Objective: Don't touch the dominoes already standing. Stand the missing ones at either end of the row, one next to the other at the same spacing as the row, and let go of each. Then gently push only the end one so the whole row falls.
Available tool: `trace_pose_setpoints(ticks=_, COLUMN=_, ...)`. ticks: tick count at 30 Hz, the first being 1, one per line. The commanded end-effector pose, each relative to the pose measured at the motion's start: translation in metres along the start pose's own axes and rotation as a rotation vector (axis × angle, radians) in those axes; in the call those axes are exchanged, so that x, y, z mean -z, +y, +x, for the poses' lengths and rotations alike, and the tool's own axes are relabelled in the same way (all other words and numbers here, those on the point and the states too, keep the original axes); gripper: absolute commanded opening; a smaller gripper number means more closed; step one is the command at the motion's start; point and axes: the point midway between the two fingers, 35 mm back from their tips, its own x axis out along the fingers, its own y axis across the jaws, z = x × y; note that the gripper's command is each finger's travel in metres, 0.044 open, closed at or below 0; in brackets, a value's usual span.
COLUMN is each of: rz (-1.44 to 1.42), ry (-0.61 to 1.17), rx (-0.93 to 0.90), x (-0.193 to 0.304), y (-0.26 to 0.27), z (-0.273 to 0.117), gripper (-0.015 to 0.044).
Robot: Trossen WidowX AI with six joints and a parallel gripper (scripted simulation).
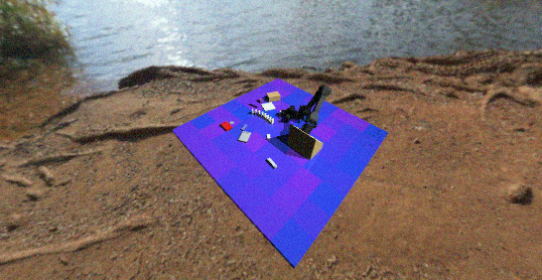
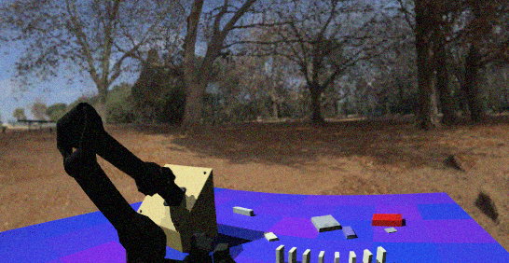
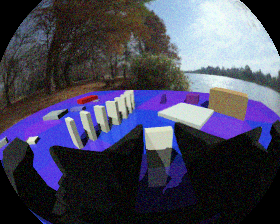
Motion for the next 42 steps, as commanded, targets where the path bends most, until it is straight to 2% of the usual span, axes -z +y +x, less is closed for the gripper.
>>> trace_pose_setpoints(ticks=1, rz=-0.009, ry=-0.007, rx=0.001, x=0.000, y=-0.001, z=0.000, gripper=0.0238)
trace_pose_setpoints(ticks=9, rz=-0.009, ry=-0.007, rx=0.001, x=0.000, y=-0.001, z=0.000, gripper=0.0440)
trace_pose_setpoints(ticks=13, rz=-0.007, ry=-0.005, rx=0.000, x=-0.007, y=-0.001, z=0.000, gripper=0.0440)
trace_pose_setpoints(ticks=18, rz=0.000, ry=-0.001, rx=0.001, x=-0.048, y=0.000, z=0.000, gripper=0.0440)
trace_pose_setpoints(ticks=24, rz=0.022, ry=0.024, rx=-0.007, x=-0.047, y=-0.001, z=0.003, gripper=0.0440)
trace_pose_setpoints(ticks=27, rz=0.128, ry=0.164, rx=-0.046, x=-0.035, y=-0.003, z=0.021, gripper=0.0440)
trace_pose_setpoints(ticks=32, rz=0.314, ry=0.593, rx=-0.128, x=-0.016, y=0.002, z=0.052, gripper=0.0440)
trace_pose_setpoints(ticks=35, rz=0.222, ry=0.582, rx=-0.173, x=-0.032, y=0.002, z=0.073, gripper=0.0440)
trace_pose_setpoints(ticks=42, rz=0.285, ry=0.919, rx=-0.184, x=-0.030, y=0.013, z=0.071, gripper=0.0440)
